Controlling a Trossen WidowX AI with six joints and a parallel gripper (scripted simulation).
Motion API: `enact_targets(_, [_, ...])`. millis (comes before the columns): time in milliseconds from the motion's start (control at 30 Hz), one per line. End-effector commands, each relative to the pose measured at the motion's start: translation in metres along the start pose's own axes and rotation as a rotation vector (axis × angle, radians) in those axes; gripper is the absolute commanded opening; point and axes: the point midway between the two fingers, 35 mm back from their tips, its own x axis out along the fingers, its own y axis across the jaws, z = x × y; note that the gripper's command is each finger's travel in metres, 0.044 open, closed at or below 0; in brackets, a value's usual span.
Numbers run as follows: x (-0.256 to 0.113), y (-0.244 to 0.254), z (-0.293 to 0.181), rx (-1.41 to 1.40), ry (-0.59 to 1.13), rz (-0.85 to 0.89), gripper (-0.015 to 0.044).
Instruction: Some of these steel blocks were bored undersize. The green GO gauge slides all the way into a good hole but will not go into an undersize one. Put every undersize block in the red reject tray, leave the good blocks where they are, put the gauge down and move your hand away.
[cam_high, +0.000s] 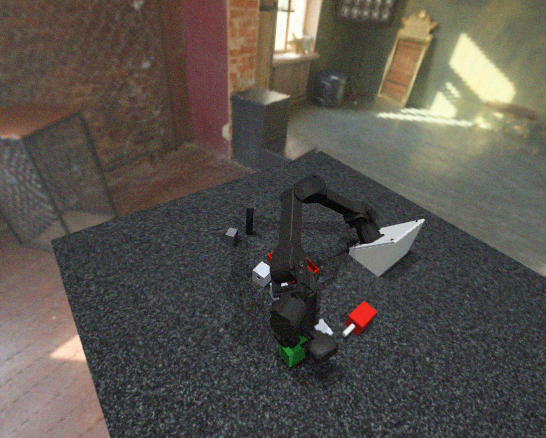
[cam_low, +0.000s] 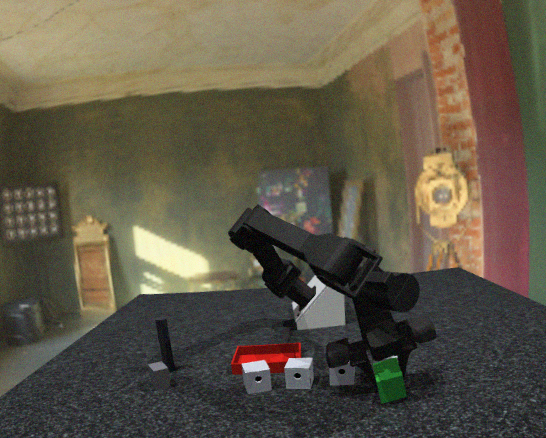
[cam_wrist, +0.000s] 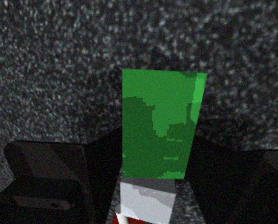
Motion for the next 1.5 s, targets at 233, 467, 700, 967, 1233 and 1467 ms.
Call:
enact_targets(233, [-0.003,0.001,0.008,0.000,-0.011,0.002,0.0000])
enact_targets(467, [-0.003,0.001,0.010,0.000,-0.011,0.002,0.0000])
enact_targets(700, [-0.003,0.000,0.013,0.000,-0.011,0.002,0.0000])
enact_targets(967, [-0.003,0.000,0.015,0.000,-0.012,0.002,0.0000])
enact_targets(1233, [-0.003,0.000,0.018,0.000,-0.012,0.002,0.0000])
enact_targets(1467, [-0.003,0.000,0.021,0.000,-0.012,0.002,0.0000])
